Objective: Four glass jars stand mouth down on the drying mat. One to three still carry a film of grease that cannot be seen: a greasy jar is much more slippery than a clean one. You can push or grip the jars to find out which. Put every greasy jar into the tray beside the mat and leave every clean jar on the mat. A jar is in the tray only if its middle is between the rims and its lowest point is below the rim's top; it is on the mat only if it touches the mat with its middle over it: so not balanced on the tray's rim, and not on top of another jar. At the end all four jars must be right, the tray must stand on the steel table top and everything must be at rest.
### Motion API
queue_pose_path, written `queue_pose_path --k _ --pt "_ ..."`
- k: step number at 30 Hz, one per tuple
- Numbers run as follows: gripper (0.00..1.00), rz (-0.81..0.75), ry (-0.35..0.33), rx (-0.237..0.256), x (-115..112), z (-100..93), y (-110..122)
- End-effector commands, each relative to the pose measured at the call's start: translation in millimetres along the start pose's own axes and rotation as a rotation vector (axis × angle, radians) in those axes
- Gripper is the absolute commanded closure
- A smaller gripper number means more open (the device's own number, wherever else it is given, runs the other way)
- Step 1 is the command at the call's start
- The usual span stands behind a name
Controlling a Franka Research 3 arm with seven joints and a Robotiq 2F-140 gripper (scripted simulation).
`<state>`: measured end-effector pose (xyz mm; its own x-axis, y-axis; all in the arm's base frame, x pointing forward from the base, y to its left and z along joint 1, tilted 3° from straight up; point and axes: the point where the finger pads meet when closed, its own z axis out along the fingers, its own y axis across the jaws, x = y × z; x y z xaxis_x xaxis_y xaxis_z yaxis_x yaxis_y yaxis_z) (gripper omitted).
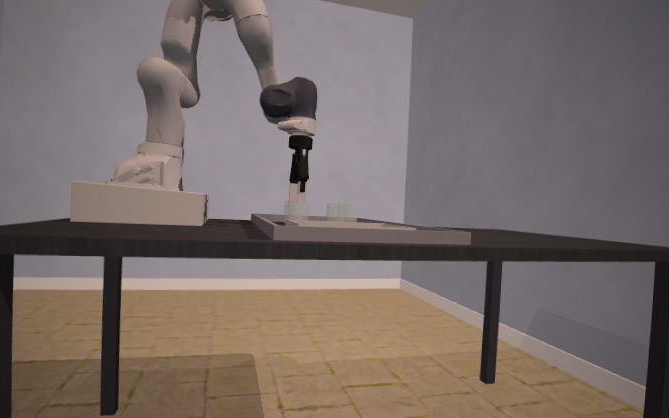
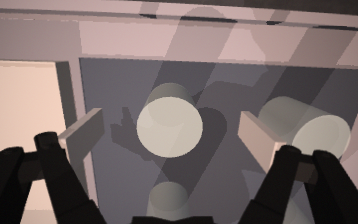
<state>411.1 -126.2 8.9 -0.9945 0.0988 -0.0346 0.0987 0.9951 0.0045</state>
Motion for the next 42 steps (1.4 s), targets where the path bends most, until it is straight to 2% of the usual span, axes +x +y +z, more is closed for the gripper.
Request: queue_pose_path --k 1,14,26,27,42 --pt "0.00 0.008 -0.014 0.005 -5 5.7 -3" --pt "0.00 0.008 -0.014 0.005 -5 27.7 -3" --pt "0.00 0.008 -0.014 0.005 -5 27.7 -3" --pt "0.38 0.008 -0.014 0.005 -5 27.7 -3" --pt "0.38 0.008 -0.014 0.005 -5 27.7 -3"
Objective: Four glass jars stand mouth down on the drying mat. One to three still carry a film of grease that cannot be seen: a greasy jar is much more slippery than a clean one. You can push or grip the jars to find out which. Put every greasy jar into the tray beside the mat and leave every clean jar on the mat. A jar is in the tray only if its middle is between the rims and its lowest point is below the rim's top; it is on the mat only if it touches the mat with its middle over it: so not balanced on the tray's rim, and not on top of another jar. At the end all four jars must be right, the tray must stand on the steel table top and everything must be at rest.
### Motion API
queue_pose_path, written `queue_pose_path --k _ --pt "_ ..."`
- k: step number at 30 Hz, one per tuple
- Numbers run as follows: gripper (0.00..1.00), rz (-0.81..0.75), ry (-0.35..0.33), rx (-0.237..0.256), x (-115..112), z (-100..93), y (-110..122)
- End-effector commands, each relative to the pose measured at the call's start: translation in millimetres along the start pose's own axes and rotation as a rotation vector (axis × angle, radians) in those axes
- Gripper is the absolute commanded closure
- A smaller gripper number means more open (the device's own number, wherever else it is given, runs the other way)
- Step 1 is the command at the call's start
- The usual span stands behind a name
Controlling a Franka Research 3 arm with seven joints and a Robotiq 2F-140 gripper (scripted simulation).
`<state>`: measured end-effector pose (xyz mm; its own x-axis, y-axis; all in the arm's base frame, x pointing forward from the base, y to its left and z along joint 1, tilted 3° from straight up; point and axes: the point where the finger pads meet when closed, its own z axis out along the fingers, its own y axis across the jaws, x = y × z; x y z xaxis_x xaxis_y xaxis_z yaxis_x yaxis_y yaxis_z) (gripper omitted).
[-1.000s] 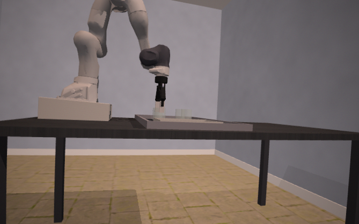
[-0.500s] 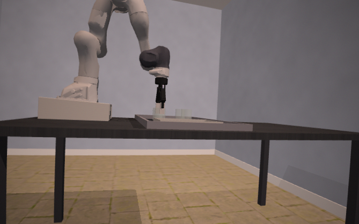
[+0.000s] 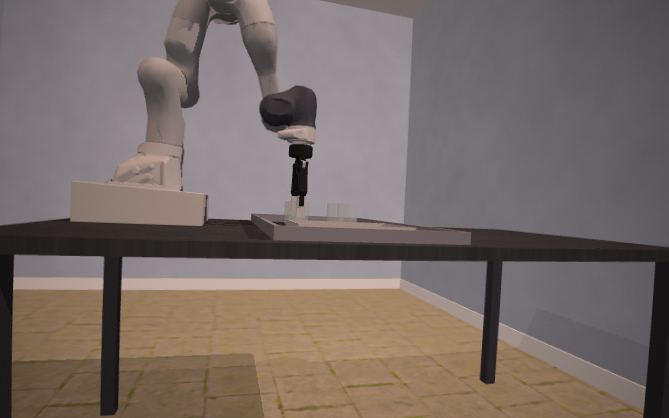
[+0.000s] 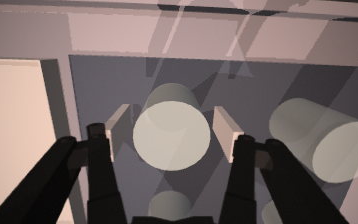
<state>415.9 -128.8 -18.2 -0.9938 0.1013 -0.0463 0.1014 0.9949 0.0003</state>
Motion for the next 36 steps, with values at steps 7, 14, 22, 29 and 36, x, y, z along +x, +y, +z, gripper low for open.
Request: queue_pose_path --k 7,14,22,29,36 --pt "0.41 0.005 -0.002 0.001 -1.1 0.4 -0.5" --pt "0.41 0.005 -0.002 0.001 -1.1 0.4 -0.5" --pt "0.44 0.005 -0.002 0.001 -1.1 0.4 -0.5" --pt "0.44 0.005 -0.002 0.001 -1.1 0.4 -0.5" --pt "0.44 0.005 -0.002 0.001 -1.1 0.4 -0.5"
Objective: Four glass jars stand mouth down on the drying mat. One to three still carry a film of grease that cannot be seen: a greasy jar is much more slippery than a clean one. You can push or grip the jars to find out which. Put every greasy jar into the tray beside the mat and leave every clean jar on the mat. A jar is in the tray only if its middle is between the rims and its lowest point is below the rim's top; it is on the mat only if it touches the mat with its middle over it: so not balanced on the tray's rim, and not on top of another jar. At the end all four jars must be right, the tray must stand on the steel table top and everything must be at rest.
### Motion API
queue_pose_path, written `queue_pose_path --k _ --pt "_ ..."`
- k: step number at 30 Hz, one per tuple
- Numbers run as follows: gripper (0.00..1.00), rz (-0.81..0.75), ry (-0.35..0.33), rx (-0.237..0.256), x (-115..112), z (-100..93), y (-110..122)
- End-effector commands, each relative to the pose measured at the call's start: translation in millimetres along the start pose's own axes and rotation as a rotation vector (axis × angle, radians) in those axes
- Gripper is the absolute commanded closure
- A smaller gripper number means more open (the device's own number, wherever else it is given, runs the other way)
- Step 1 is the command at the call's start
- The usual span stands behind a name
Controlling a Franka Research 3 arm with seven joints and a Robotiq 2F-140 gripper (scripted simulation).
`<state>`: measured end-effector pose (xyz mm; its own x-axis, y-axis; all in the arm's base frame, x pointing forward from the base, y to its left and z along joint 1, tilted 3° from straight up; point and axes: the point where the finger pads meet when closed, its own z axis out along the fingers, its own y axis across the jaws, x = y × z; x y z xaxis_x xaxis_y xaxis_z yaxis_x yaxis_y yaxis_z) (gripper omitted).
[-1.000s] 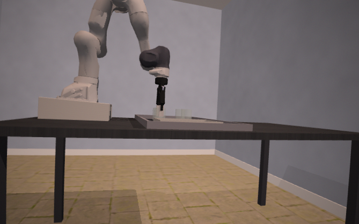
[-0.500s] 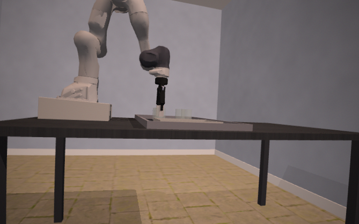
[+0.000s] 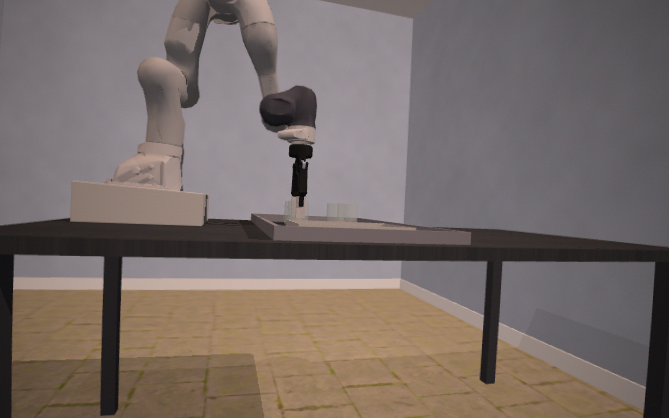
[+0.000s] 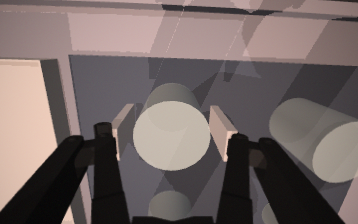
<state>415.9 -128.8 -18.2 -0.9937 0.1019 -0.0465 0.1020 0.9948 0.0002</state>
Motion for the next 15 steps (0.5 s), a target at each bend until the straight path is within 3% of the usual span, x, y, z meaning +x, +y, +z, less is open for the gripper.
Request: queue_pose_path --k 1,15 --pt "0.44 0.004 -0.002 0.001 -1.0 0.4 -0.4" --pt "0.47 0.004 -0.002 0.001 -1.0 0.4 -0.4"
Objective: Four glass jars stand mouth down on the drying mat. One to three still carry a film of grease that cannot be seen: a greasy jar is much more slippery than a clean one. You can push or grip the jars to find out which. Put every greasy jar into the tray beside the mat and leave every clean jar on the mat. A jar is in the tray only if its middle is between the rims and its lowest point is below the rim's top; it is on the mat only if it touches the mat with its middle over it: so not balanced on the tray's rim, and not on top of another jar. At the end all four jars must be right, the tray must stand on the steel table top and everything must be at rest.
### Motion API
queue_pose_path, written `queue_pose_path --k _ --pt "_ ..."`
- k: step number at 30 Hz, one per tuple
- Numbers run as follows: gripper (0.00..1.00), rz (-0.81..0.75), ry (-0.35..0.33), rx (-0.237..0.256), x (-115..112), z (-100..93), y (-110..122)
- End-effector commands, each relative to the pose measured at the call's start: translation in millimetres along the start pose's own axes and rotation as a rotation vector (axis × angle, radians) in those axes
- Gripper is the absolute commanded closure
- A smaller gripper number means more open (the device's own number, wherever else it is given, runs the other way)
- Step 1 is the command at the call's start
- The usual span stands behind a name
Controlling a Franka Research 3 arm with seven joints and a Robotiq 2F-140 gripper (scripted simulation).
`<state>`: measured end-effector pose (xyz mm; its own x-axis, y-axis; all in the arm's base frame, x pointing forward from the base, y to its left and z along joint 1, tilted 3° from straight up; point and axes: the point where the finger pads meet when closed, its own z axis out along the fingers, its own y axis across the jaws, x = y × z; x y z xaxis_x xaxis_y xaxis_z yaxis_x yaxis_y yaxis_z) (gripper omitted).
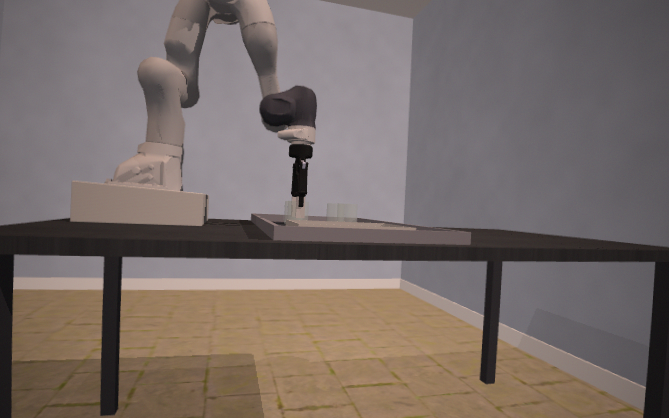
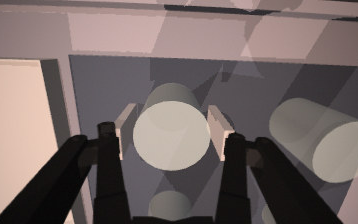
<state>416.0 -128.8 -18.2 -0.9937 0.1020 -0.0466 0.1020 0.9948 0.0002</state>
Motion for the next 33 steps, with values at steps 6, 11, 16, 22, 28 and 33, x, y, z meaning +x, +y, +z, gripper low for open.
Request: queue_pose_path --k 6,11,16,22,28,33 --pt "0.50 0.004 -0.002 0.001 -1.0 0.4 -0.4" --pt "0.50 0.004 -0.002 0.001 -1.0 0.4 -0.4" --pt "0.50 0.004 -0.002 0.001 -1.0 0.4 -0.4" --pt "0.53 0.004 -0.002 0.001 -1.0 0.4 -0.4" --pt "0.53 0.004 -0.002 0.001 -1.0 0.4 -0.4" --pt "0.53 0.004 -0.002 0.001 -1.0 0.4 -0.4"
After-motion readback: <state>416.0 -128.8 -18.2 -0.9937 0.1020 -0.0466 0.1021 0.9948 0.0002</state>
